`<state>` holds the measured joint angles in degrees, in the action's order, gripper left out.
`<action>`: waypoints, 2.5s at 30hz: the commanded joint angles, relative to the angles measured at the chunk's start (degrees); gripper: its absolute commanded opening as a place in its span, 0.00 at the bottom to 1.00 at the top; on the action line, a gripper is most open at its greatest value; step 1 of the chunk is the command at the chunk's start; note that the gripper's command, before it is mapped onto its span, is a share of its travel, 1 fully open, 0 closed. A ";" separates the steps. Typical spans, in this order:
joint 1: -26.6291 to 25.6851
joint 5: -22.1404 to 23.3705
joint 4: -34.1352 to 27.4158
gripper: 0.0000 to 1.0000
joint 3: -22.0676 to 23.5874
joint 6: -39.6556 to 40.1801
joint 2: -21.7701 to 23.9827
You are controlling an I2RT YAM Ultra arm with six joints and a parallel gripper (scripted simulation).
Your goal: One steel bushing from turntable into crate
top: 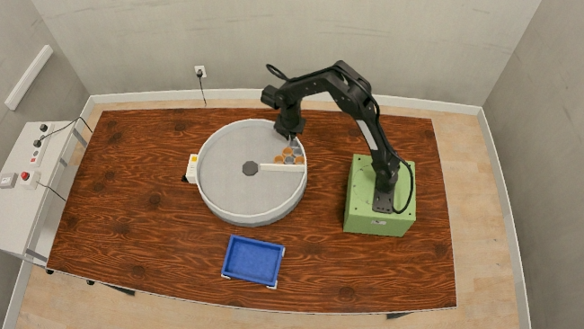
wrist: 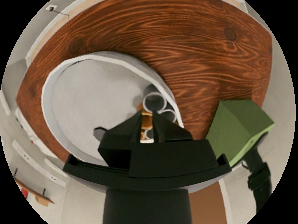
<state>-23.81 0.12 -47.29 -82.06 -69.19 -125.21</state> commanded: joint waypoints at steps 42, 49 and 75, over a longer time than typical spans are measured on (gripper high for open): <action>0.28 -0.25 -1.03 0.15 -2.82 -0.39 0.62; 0.29 -0.25 -1.01 0.15 -2.79 -0.39 0.73; 0.35 -0.24 -0.37 0.15 -2.46 -0.41 1.46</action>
<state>-23.81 0.12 -47.51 -82.96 -69.23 -125.71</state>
